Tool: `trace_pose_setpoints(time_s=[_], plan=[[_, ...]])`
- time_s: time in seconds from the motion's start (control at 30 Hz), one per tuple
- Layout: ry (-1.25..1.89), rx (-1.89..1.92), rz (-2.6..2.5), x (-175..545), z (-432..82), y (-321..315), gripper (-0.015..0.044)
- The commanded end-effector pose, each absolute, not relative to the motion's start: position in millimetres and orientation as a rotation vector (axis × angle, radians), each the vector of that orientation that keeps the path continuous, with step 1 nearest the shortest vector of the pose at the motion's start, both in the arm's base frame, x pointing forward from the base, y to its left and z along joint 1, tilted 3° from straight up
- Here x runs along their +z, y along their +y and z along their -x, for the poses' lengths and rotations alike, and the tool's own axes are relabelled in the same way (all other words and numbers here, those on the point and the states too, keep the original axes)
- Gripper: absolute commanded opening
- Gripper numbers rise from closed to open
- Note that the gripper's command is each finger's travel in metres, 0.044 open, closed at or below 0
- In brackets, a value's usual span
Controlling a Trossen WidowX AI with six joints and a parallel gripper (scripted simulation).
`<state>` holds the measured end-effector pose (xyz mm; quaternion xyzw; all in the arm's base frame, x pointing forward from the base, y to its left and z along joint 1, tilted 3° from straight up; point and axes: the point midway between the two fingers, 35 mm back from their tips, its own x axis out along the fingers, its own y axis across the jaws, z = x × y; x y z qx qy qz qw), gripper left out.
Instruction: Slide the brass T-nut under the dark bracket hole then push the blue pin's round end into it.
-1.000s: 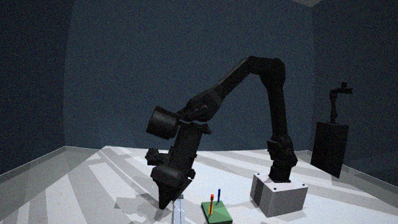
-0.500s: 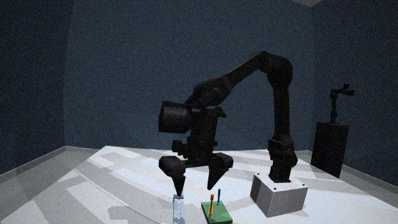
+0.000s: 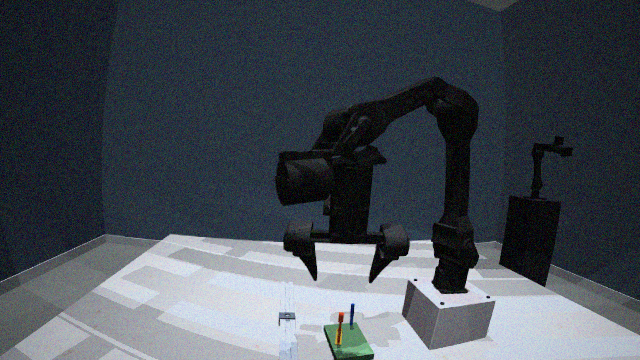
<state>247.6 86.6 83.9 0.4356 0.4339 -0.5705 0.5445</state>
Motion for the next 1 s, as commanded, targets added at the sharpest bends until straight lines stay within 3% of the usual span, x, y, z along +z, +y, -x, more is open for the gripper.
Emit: trace_pose_setpoints(time_s=[0.0, 0.4, 0.97], plan=[[0.979, -1.402, -1.049, 88, -244, 83, 0.044], [0.979, -1.403, -1.049, 29, -242, 82, 0.044], [0.979, -1.403, -1.049, 7, -244, 82, 0.044]])
